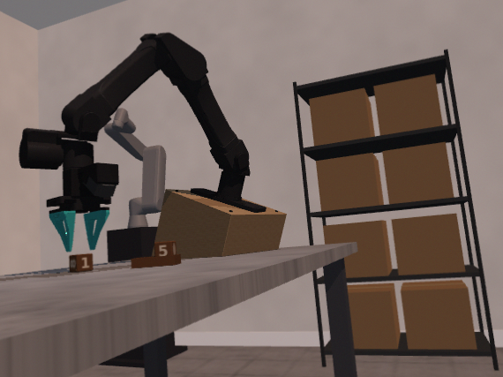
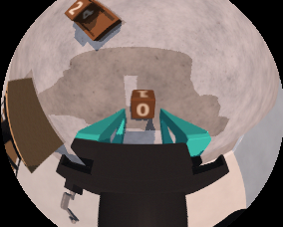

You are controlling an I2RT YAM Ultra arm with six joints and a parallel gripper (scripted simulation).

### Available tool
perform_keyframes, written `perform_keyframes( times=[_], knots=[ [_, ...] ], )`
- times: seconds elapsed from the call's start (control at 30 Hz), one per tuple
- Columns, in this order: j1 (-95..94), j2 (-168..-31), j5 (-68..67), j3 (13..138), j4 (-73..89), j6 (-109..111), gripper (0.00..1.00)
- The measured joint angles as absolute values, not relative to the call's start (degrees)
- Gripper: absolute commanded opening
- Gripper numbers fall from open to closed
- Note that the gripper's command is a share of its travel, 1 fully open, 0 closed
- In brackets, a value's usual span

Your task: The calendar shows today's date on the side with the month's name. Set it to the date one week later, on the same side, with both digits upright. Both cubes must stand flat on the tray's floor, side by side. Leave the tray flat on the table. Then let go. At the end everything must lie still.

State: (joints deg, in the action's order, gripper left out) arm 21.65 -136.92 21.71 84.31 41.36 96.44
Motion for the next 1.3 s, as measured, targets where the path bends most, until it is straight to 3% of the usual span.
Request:
perform_keyframes(
  times=[1.3],
  knots=[
    [20.16, -140.33, 21.71, 83.29, 36.32, 94.8, 0.47]
  ],
)
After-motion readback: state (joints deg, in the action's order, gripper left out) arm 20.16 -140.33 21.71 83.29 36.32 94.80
